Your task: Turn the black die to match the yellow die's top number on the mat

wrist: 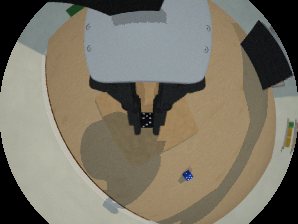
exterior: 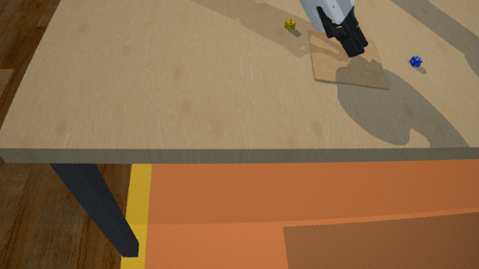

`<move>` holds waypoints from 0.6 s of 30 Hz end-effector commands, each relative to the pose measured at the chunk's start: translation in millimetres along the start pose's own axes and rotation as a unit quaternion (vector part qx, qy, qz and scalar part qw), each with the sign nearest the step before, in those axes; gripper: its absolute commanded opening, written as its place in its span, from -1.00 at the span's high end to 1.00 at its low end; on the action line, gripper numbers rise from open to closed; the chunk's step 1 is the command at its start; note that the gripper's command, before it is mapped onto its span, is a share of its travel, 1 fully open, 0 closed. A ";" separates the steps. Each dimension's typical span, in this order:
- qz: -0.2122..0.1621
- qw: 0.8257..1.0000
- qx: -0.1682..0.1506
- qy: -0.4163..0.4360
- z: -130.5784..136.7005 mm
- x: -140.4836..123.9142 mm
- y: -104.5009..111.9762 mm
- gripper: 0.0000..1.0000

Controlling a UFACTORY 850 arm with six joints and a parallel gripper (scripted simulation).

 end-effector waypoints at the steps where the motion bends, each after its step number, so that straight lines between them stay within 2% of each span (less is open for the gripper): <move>1: 0.000 1.000 0.000 0.000 0.6 0.4 -0.1 0.78; 18: 0.000 1.000 0.000 0.000 2.0 -6.3 -5.8 0.78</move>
Point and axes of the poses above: the point where the finger pads meet when closed, its own y axis back along the fingers, its own z axis across the jaws, x = y × z, the point moved 3 cm from there along y, back along the fingers, and after that the axes turned 12 degrees about -y, right-handed, at the moved point
